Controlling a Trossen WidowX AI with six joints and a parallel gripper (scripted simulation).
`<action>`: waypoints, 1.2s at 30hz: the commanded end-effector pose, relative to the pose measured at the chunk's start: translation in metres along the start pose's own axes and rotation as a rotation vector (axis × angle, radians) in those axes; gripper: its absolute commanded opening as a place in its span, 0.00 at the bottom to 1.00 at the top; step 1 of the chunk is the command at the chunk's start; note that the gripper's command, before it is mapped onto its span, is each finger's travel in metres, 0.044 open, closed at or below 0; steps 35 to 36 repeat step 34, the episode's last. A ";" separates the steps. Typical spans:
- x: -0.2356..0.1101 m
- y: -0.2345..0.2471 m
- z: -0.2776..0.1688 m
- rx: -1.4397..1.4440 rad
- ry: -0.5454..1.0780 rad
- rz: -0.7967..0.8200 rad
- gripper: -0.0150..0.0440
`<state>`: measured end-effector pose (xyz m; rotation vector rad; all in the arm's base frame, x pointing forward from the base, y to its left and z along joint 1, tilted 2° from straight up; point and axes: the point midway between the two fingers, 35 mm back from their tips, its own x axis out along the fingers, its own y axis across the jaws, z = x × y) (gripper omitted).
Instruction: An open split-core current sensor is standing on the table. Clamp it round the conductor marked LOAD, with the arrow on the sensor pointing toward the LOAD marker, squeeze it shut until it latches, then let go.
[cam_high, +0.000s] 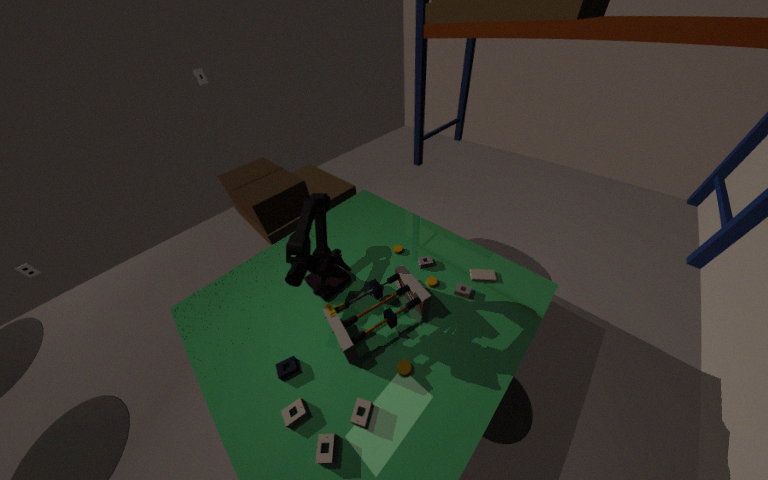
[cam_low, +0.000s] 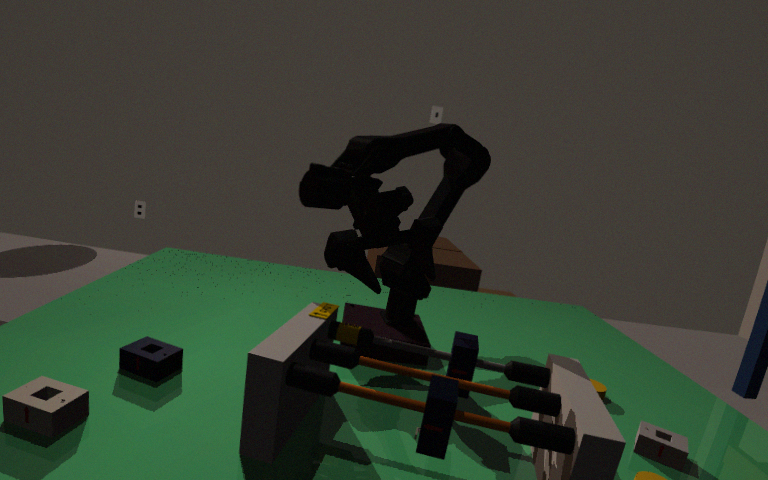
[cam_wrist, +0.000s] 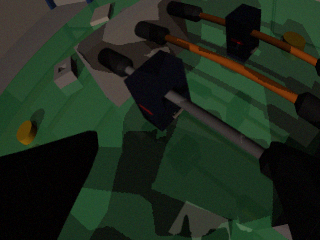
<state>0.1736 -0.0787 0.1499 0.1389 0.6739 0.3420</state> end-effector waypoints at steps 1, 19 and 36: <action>0.000 0.000 0.000 0.007 0.003 -0.001 1.00; 0.016 0.004 0.017 0.638 0.315 0.000 1.00; 0.028 0.009 0.032 0.989 0.480 -0.137 1.00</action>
